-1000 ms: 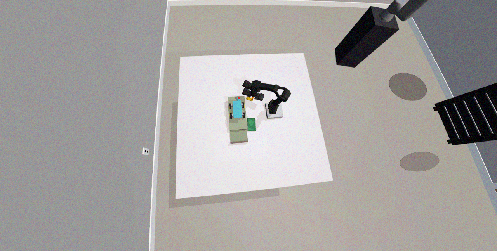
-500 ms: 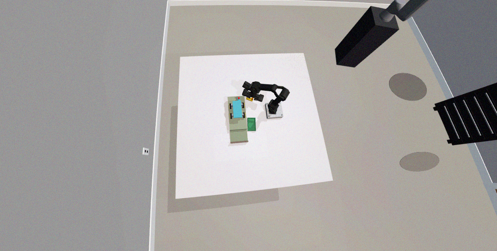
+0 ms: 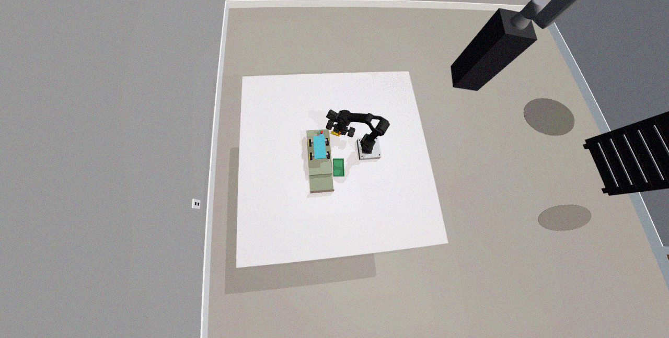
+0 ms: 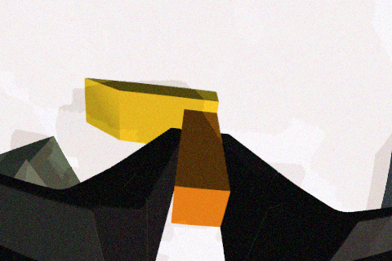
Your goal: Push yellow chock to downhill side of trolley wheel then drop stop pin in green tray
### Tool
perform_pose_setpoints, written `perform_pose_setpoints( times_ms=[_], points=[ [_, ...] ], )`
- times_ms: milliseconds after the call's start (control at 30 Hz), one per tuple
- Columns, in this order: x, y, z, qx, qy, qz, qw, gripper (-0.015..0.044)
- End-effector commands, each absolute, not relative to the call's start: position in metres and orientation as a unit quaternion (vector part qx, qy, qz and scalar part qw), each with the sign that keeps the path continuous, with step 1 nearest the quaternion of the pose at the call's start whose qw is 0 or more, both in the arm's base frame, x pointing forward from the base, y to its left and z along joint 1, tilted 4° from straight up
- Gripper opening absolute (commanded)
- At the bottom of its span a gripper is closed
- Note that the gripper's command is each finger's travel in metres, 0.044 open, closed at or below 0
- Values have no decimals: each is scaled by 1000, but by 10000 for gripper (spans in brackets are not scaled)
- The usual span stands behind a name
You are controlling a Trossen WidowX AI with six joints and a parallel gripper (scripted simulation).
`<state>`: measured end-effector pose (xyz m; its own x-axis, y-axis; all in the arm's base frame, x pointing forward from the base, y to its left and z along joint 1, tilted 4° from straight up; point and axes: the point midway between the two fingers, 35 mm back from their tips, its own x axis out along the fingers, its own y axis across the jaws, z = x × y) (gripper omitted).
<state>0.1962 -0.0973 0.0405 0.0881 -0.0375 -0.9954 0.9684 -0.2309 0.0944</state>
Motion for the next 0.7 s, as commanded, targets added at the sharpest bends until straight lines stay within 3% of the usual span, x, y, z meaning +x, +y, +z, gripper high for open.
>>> perform_pose_setpoints(
  times_ms=[0, 33, 667],
  points=[
    [197, -98, 41, 571, 407, -538, 468, 25],
    [197, -98, 42, 571, 407, -538, 468, 0],
    [186, -92, 102, 570, 407, -540, 466, 0]
  ],
)
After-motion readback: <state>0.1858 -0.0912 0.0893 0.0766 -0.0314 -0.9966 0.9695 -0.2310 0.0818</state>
